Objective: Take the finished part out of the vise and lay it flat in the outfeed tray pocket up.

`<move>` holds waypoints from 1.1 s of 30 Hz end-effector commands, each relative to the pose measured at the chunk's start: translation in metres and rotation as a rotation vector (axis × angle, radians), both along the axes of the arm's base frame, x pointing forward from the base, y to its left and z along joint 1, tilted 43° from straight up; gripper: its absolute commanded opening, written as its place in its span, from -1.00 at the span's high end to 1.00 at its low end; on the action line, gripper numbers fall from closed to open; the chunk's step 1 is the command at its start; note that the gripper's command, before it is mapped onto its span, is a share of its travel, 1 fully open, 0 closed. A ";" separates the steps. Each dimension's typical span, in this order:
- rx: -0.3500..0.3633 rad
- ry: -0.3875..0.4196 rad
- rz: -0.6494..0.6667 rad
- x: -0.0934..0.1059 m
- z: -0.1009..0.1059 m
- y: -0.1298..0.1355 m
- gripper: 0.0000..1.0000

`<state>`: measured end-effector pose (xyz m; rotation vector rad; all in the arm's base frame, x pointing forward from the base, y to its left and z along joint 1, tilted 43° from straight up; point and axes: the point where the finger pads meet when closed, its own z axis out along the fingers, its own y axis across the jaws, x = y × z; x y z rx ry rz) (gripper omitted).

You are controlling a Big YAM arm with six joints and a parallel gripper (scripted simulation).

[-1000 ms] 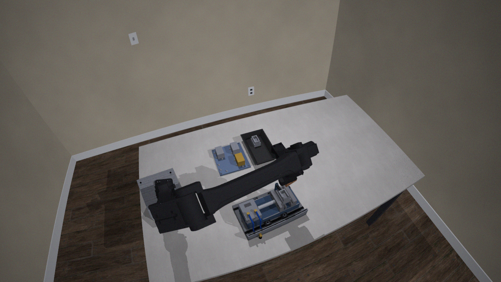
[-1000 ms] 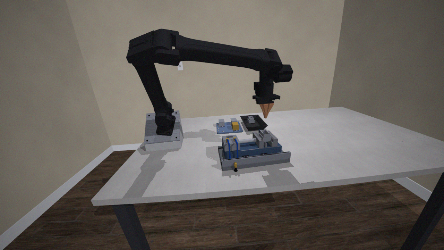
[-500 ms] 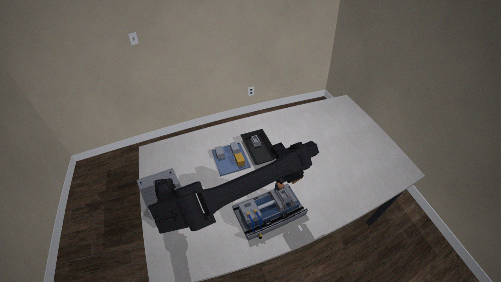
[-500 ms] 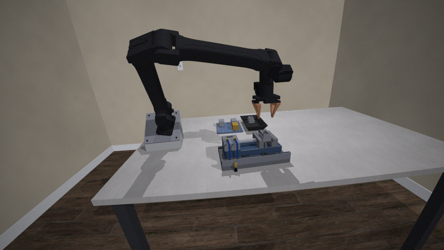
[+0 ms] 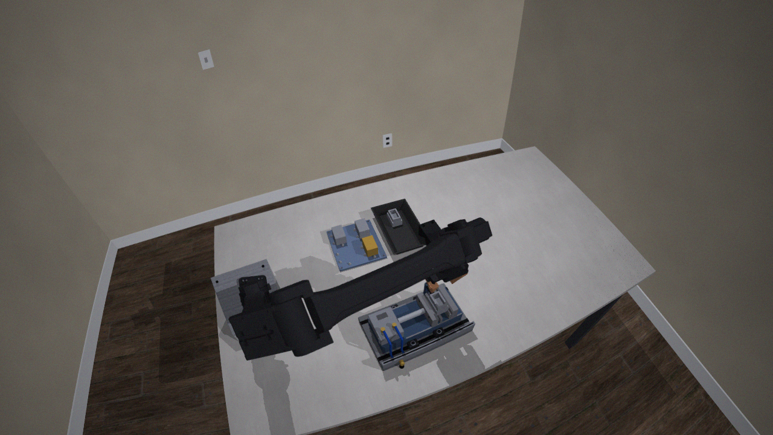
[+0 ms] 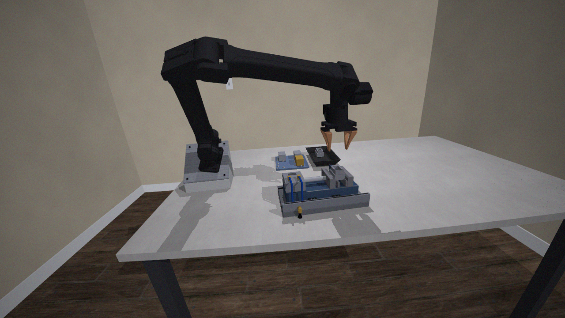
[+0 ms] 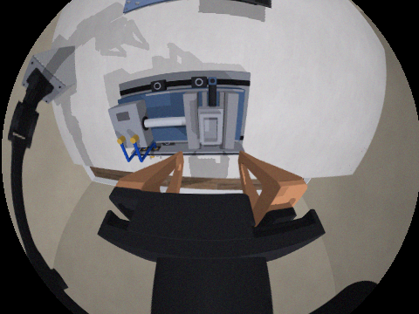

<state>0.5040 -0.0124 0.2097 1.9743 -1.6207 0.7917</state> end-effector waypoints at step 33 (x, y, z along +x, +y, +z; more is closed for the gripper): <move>0.009 -0.036 0.012 0.016 0.005 -0.001 -0.28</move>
